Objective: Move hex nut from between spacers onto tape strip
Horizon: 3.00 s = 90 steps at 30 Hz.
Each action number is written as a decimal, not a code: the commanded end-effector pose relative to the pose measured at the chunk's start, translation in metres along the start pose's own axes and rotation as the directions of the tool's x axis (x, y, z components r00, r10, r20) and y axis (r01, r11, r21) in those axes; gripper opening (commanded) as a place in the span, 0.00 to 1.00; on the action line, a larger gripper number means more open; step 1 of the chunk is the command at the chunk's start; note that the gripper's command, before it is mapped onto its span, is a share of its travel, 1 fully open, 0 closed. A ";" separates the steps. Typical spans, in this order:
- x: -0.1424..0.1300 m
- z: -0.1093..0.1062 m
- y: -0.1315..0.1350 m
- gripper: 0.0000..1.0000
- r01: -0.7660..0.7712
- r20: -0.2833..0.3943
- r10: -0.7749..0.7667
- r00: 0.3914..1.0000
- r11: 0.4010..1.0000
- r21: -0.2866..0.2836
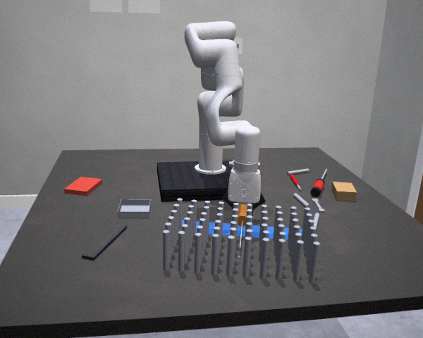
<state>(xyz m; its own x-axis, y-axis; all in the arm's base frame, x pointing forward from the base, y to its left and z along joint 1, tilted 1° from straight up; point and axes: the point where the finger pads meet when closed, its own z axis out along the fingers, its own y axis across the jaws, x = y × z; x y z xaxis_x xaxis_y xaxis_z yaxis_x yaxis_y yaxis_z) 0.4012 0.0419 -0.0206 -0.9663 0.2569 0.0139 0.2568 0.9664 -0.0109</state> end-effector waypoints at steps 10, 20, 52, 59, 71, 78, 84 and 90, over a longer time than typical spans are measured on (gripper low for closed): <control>-0.012 -0.002 -0.001 0.00 0.000 0.005 0.000 1.000 1.000 -0.001; -0.013 -0.002 -0.001 0.00 0.000 0.005 0.000 1.000 1.000 -0.001; -0.013 0.005 -0.001 0.00 0.000 0.005 0.000 1.000 1.000 -0.001; -0.013 0.006 -0.001 0.00 0.000 0.005 0.000 1.000 1.000 -0.001; -0.013 0.006 -0.001 0.00 0.000 0.005 0.000 1.000 1.000 -0.001; -0.012 0.006 -0.001 0.00 0.000 0.005 0.000 1.000 1.000 -0.001; -0.009 0.006 -0.001 0.00 0.000 0.005 0.000 1.000 1.000 -0.001; -0.005 0.006 -0.001 0.00 0.000 0.005 0.000 1.000 1.000 -0.001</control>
<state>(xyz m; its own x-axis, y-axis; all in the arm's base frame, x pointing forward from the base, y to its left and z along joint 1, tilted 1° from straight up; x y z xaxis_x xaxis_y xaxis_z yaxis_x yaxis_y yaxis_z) 0.4065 0.0386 -0.0275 -0.9663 0.2571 0.0129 0.2569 0.9664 -0.0110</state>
